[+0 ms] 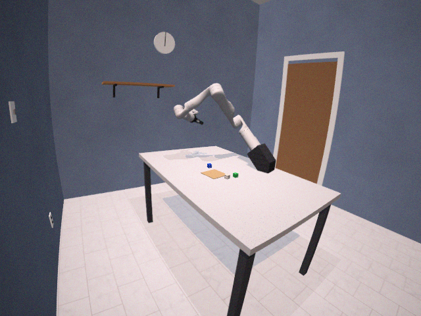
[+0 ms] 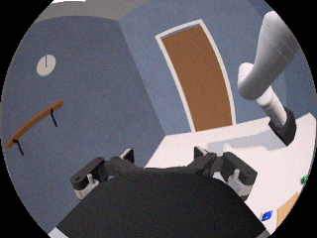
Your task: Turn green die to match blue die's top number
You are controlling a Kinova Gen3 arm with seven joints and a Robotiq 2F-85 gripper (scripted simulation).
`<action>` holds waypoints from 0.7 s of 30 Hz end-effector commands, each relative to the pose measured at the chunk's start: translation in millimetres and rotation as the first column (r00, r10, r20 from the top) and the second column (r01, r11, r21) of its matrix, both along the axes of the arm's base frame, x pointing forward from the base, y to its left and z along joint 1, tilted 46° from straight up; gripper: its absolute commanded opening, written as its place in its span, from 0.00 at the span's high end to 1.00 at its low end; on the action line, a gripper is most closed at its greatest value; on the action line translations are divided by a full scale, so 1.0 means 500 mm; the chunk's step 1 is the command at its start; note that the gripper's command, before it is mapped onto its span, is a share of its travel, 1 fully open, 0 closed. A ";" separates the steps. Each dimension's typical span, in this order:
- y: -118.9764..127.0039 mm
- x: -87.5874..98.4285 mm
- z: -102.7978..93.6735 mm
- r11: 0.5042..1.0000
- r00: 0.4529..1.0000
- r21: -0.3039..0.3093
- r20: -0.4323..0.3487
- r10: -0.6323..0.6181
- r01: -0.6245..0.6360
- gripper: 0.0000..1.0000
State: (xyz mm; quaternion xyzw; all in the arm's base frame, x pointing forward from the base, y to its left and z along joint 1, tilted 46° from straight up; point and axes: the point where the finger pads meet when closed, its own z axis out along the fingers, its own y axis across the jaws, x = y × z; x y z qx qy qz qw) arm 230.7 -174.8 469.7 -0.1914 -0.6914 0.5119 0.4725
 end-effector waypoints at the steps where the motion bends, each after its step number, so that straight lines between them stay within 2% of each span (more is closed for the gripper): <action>1: 0.001 0.000 0.001 1.000 1.000 0.000 0.001 0.001 -0.001 0.00; 21: -0.001 0.001 -0.003 1.000 1.000 0.003 0.004 0.006 -0.006 0.00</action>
